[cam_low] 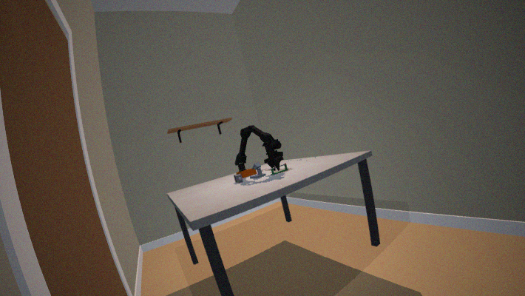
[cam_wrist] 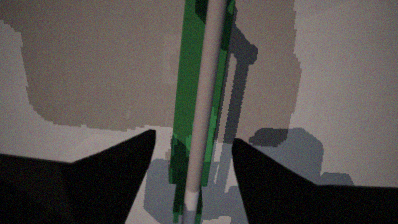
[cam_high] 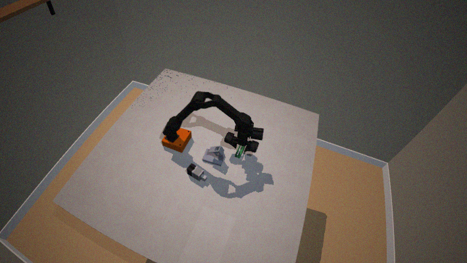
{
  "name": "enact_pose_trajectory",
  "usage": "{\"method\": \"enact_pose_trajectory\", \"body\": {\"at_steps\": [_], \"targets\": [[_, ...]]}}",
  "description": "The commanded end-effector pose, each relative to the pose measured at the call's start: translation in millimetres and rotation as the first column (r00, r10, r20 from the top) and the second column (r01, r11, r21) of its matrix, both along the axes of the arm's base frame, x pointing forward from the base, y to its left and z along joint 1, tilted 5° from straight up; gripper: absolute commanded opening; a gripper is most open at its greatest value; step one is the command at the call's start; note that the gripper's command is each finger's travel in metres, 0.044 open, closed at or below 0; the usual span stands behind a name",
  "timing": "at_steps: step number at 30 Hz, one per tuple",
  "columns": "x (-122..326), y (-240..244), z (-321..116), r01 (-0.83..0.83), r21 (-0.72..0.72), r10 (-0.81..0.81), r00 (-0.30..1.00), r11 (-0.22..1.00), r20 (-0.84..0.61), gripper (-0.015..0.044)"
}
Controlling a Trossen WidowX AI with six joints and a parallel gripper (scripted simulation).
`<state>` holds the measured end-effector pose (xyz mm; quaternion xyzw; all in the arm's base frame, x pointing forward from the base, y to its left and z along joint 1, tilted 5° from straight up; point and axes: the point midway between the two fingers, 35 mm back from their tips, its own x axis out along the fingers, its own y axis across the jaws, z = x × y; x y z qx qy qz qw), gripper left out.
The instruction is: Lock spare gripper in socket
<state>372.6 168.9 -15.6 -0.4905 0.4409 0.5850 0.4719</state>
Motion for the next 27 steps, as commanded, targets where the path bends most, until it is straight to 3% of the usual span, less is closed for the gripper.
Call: {"method": "enact_pose_trajectory", "body": {"at_steps": [1,4,27], "targets": [[0,0,6,0.000,0.000,0.000,1.000,1.000,0.000,0.0368],[0,-1,14,0.000,-0.001,0.000,1.000,1.000,-0.003,0.0440],[3,-1,67,0.004,-0.003,-0.004,1.000,1.000,-0.007,0.0440]]}}
